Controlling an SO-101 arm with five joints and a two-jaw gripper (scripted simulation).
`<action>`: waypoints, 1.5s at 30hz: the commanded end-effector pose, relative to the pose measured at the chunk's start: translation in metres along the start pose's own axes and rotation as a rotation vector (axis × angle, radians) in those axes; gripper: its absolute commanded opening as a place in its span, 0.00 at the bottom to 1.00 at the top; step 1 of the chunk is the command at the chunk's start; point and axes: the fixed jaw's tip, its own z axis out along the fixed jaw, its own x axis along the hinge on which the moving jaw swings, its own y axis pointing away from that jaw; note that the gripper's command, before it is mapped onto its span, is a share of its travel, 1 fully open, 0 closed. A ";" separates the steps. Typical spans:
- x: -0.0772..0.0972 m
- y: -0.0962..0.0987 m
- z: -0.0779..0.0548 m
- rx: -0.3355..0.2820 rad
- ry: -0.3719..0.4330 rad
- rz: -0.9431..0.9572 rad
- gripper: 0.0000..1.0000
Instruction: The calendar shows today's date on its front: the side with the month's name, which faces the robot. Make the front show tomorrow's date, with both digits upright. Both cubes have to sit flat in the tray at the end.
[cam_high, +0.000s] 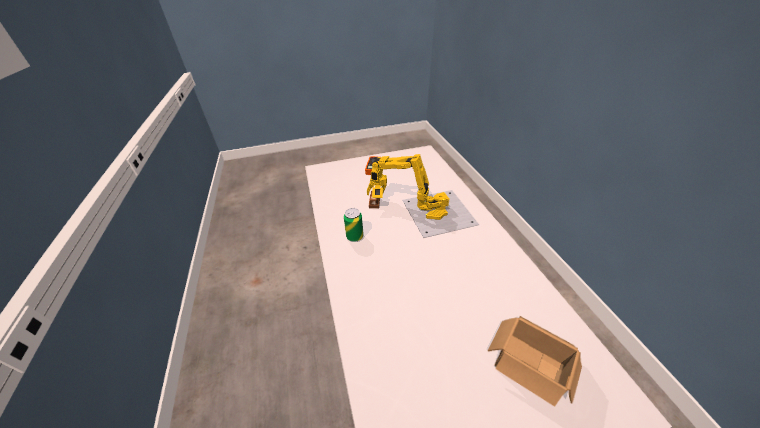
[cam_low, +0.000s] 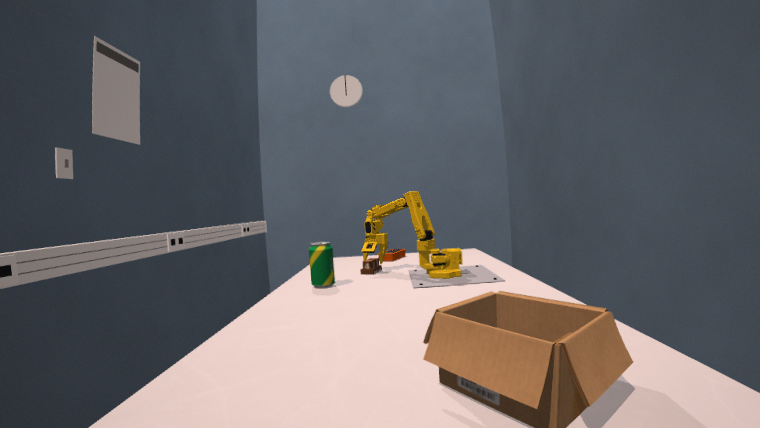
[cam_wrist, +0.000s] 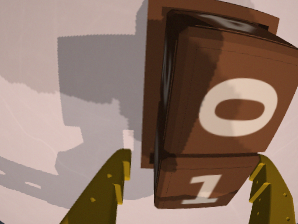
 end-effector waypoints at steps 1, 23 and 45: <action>0.001 0.000 0.001 -0.003 -0.002 0.016 0.32; 0.001 -0.007 0.002 -0.003 -0.002 0.016 0.22; 0.001 -0.008 0.002 -0.003 -0.002 0.016 0.17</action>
